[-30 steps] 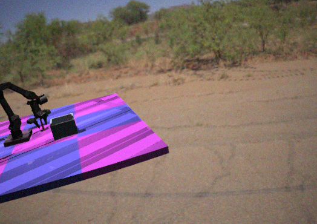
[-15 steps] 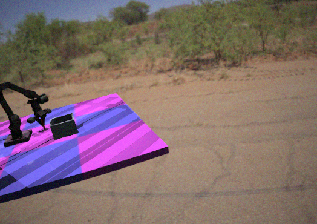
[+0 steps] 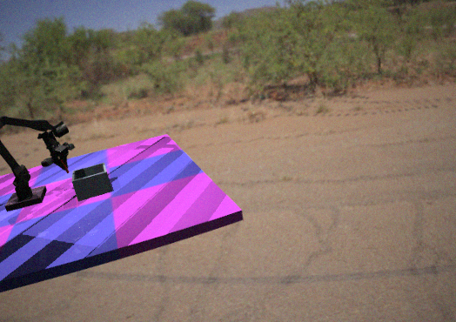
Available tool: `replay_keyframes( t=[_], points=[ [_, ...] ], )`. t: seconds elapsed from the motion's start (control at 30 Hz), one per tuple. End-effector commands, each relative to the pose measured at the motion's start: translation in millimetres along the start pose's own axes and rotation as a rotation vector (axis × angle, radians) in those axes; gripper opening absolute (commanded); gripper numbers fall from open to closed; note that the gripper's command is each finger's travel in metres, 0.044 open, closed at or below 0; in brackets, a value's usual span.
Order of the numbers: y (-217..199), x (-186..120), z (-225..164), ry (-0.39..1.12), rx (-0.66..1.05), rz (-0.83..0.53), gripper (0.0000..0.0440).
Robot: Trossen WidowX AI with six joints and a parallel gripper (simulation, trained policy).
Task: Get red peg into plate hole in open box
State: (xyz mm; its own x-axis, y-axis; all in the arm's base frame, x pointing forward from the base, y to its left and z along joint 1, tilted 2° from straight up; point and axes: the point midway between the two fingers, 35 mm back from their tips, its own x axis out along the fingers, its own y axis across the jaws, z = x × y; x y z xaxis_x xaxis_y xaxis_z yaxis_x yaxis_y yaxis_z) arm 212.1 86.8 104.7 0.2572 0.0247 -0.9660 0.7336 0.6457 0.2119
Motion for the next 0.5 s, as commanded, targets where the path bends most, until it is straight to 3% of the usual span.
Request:
replay_keyframes(
  t=[0.0, 0.47],
  points=[
    [5, -16, 17, -0.047, -0.016, 0.015, 0.0],
    [7, -37, 82, -0.16, 0.037, 0.013, 0.0]
  ],
)
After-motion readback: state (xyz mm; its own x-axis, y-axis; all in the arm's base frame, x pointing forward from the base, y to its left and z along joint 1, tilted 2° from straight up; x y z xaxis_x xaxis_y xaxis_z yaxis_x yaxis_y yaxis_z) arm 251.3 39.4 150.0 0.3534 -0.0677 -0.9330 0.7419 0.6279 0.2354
